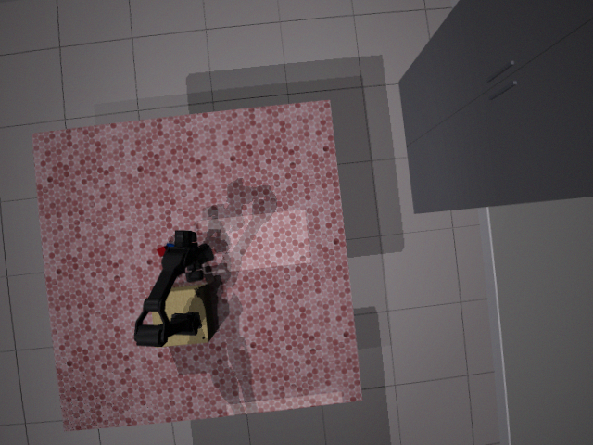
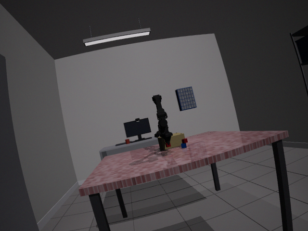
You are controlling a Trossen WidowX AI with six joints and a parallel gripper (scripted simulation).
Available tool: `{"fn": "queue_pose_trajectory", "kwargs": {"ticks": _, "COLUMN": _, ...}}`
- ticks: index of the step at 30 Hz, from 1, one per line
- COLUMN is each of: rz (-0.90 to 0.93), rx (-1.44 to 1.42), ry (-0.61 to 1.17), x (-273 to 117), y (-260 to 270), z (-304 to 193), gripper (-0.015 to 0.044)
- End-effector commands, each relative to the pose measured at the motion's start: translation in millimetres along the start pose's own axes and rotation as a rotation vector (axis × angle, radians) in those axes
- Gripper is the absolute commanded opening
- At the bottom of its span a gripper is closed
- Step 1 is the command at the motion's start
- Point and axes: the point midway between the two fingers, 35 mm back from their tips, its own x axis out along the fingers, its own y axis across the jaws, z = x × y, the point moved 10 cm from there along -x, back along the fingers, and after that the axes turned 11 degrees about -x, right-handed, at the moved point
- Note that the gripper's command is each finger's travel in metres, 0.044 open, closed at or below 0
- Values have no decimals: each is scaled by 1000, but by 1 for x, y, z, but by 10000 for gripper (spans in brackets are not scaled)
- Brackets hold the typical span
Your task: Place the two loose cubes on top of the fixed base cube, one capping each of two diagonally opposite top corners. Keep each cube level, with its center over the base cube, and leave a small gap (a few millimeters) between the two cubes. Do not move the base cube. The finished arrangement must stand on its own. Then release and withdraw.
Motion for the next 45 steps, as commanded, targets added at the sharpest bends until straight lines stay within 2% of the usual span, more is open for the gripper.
{"fn": "queue_pose_trajectory", "kwargs": {"ticks": 1, "rz": 6, "rx": -4, "ry": -5, "x": -12, "y": 2, "z": 1, "gripper": 105}}
{"fn": "queue_pose_trajectory", "kwargs": {"ticks": 22, "rz": 6, "rx": -4, "ry": -5, "x": -76, "y": -4, "z": -2, "gripper": 105}}
{"fn": "queue_pose_trajectory", "kwargs": {"ticks": 45, "rz": 9, "rx": -162, "ry": -2, "x": -72, "y": 39, "z": -44, "gripper": 105}}
